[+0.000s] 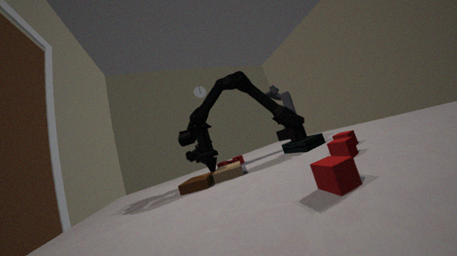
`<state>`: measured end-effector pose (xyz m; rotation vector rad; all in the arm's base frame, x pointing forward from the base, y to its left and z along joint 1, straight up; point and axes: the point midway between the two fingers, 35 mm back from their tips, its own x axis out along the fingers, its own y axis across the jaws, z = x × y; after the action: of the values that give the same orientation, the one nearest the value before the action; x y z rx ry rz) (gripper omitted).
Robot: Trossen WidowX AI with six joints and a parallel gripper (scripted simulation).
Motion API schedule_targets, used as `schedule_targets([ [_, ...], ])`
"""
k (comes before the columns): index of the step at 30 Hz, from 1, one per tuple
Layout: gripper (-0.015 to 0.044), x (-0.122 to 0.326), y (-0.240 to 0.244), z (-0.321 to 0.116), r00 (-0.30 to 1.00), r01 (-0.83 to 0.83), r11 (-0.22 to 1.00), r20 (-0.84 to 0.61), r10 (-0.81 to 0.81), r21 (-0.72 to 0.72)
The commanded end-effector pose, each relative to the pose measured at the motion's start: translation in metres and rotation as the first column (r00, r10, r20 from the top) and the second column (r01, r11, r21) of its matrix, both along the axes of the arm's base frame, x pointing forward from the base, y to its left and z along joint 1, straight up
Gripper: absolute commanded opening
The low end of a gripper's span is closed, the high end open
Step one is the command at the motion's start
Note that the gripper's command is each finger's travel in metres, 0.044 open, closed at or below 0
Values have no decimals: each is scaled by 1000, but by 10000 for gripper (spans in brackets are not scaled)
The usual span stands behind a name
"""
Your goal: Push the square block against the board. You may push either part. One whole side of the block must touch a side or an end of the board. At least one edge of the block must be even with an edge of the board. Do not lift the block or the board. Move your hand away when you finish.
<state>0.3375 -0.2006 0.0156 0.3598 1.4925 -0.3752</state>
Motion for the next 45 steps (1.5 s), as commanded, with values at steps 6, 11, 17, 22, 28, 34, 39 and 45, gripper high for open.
schedule_targets([
  [6,0,-13,6,-2,1000,3,1000,-6,-3,1],
  [11,0,-20,10,-2,1000,3,1000,-7,-3,1],
  [17,0,-28,14,-2,1000,3,1000,-8,-3,2],
  [22,0,-35,18,-2,1000,3,1000,-8,-3,2],
  [28,0,-37,19,-3,1000,3,1000,-9,-3,2],
  [34,0,-29,15,-2,1000,3,1000,-8,-3,2],
  [39,0,-22,11,-1,1000,3,1000,-7,-3,2],
  [45,0,-13,7,-1,1000,3,1000,-6,-3,1],
])
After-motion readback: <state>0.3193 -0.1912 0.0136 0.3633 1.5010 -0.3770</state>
